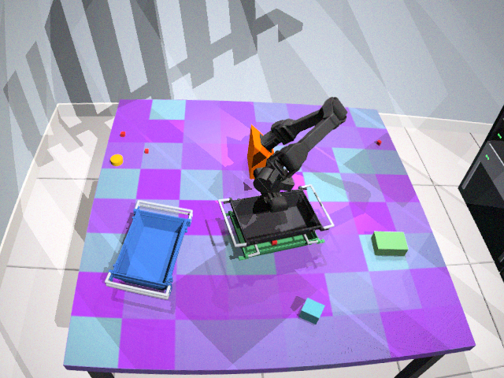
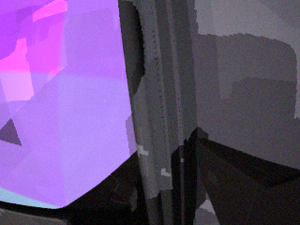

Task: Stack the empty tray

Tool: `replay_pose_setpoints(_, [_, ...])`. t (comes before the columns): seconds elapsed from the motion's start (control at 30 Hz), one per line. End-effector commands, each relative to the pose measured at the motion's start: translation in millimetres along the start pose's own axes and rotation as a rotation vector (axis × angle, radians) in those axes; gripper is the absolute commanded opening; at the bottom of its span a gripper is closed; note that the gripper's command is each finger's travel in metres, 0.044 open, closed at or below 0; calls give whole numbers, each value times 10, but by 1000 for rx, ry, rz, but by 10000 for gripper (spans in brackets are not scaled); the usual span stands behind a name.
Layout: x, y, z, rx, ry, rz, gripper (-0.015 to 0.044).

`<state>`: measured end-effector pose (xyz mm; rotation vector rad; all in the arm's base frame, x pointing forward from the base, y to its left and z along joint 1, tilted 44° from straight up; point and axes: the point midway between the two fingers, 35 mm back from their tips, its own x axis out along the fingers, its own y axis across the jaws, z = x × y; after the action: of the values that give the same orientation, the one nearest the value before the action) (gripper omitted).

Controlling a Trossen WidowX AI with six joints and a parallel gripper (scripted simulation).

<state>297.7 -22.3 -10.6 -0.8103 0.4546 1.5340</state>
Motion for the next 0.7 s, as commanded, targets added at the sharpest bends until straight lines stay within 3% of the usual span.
replay_pose_setpoints(0.0, [25,17,11,4,-3,10,161])
replay_pose_setpoints(0.67, [19,9,12,0,-3,7,440])
